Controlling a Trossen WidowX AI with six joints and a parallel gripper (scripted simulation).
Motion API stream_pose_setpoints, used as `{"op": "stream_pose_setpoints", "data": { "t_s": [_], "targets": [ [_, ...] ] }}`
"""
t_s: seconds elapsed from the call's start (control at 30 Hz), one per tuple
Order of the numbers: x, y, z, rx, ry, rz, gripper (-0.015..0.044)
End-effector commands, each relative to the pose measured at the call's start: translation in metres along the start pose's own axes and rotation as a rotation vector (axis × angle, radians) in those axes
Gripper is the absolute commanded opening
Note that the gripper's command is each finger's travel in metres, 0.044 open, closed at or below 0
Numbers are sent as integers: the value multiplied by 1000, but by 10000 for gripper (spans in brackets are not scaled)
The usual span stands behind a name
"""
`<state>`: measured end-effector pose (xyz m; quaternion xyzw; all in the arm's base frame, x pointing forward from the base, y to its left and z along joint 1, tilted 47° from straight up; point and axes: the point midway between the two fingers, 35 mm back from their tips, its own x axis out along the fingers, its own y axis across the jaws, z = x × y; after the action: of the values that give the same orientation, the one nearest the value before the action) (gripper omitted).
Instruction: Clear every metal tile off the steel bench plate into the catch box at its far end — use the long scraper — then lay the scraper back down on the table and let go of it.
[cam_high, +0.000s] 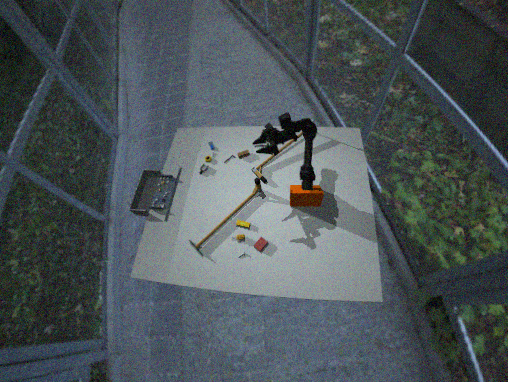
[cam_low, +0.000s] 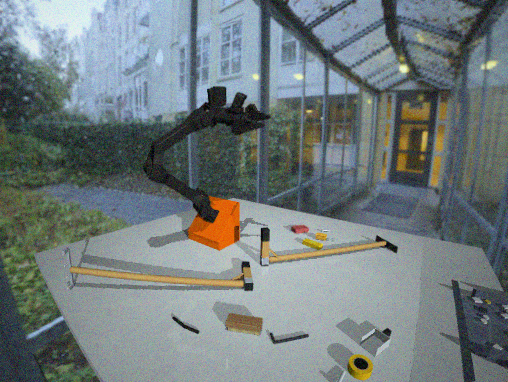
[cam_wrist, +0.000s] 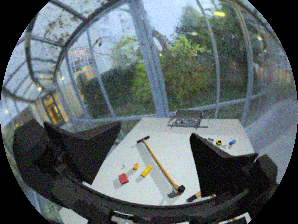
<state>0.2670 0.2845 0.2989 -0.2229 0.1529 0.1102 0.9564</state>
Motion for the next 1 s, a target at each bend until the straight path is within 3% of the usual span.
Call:
{"op": "stream_pose_setpoints", "data": {
  "t_s": [0.0, 0.97],
  "targets": [
    [-4, -15, 16, 40, -34, -8, 440],
    [-54, -148, 103, 302, -282, -150, 440]
  ]
}}
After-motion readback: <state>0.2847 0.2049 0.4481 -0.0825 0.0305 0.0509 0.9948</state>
